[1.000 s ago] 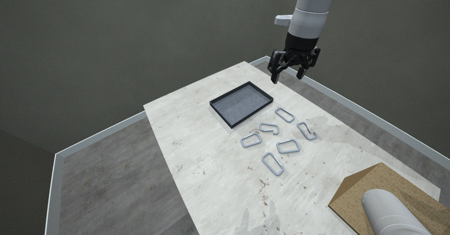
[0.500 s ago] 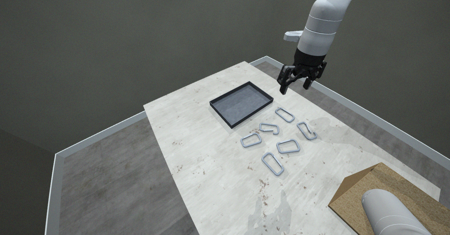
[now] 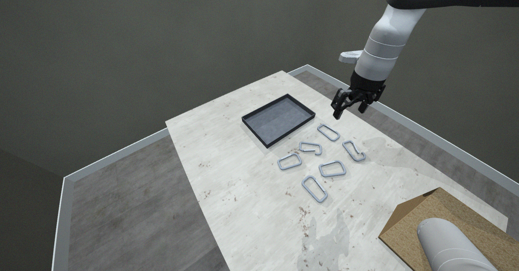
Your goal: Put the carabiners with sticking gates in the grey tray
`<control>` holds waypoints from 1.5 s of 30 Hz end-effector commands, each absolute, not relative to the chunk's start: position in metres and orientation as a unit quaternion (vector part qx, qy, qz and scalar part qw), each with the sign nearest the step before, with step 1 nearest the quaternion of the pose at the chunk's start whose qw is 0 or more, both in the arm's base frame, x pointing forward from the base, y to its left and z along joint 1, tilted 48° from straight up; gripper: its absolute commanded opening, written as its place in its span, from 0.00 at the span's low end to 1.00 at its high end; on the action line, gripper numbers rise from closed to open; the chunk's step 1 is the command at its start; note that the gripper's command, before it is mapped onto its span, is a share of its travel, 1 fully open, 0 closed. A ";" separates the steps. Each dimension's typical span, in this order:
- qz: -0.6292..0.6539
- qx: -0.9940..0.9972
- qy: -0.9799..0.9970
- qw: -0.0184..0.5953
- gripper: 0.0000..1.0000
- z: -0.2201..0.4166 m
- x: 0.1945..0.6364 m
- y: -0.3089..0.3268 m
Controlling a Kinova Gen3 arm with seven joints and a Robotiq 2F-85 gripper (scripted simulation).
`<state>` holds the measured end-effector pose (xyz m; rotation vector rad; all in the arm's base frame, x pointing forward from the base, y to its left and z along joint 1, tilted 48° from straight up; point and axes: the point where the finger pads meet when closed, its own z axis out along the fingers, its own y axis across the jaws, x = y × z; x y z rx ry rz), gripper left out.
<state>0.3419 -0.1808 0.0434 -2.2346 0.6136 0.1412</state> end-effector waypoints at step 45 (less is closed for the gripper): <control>0.048 -0.881 0.233 0.408 1.00 -0.081 0.246 -0.139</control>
